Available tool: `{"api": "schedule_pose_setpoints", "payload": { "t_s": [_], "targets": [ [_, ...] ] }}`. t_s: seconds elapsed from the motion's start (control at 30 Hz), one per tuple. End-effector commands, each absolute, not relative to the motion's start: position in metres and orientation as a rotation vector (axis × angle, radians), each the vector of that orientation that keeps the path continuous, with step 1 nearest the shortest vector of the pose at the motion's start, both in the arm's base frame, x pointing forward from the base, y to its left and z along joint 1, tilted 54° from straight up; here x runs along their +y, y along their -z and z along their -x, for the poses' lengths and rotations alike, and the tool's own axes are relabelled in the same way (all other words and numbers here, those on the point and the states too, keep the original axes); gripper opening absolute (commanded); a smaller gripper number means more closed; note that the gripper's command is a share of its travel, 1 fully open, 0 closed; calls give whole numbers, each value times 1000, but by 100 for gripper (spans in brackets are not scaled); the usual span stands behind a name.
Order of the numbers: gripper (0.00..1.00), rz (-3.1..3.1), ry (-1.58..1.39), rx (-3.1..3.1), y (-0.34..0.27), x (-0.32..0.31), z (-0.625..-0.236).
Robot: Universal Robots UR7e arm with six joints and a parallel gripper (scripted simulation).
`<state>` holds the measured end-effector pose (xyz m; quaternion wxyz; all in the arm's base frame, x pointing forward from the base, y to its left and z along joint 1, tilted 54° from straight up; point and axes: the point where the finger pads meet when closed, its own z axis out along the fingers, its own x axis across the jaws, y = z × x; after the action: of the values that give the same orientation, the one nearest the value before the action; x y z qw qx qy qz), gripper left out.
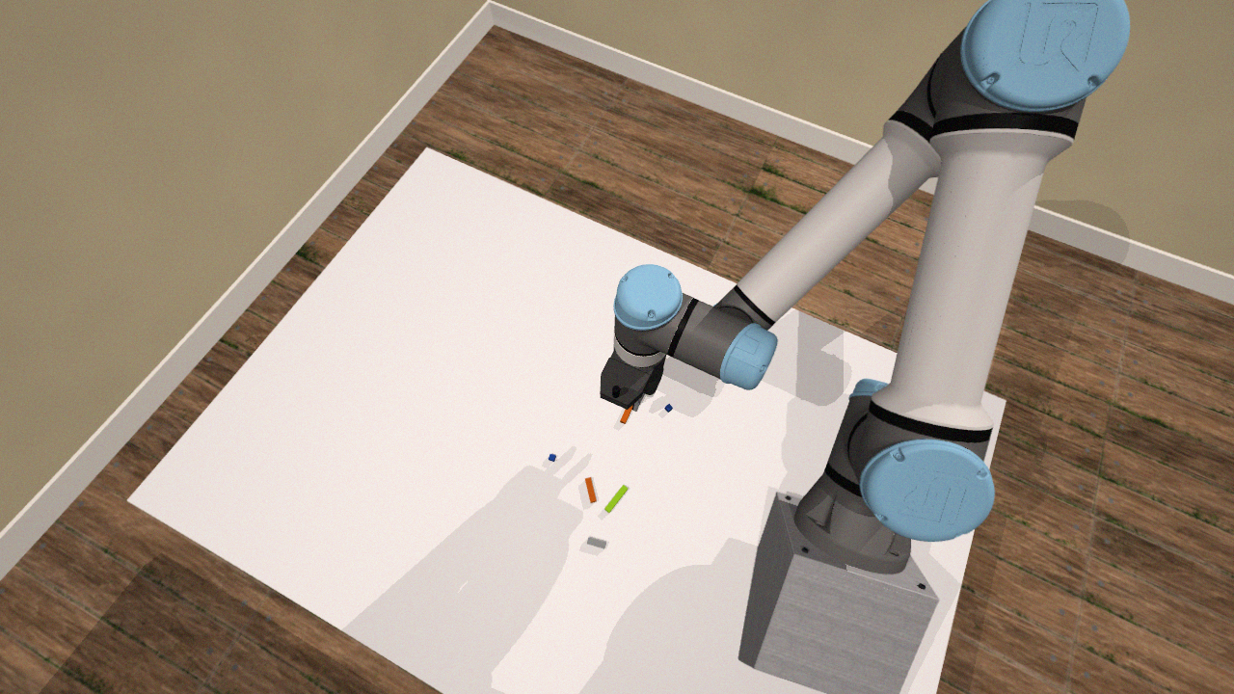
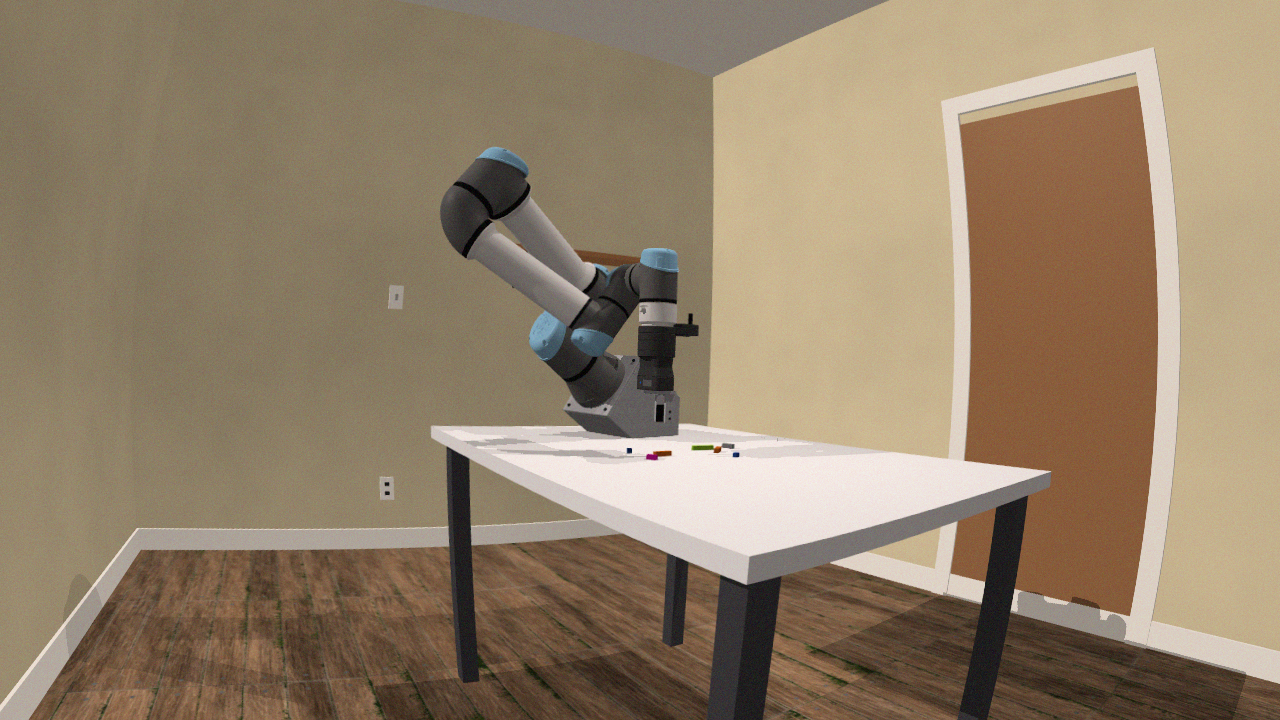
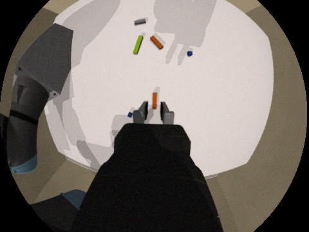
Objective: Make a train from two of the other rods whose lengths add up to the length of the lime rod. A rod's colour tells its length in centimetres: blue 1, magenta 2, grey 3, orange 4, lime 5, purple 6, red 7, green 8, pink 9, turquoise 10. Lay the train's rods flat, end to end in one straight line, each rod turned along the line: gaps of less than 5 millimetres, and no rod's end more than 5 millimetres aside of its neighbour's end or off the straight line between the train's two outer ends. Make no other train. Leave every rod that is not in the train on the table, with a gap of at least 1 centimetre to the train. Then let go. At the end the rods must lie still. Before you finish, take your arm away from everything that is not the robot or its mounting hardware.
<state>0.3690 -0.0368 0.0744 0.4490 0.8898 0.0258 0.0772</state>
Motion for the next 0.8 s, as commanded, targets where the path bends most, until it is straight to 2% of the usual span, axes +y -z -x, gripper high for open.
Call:
{"api": "schedule_pose_setpoints", "payload": {
  "t_s": [0.0, 0.77],
  "targets": [
    [54, -2201, -192, 64, -73, -38, -369],
    [54, -2201, -192, 64, -57, -60, -374]
  ]
}}
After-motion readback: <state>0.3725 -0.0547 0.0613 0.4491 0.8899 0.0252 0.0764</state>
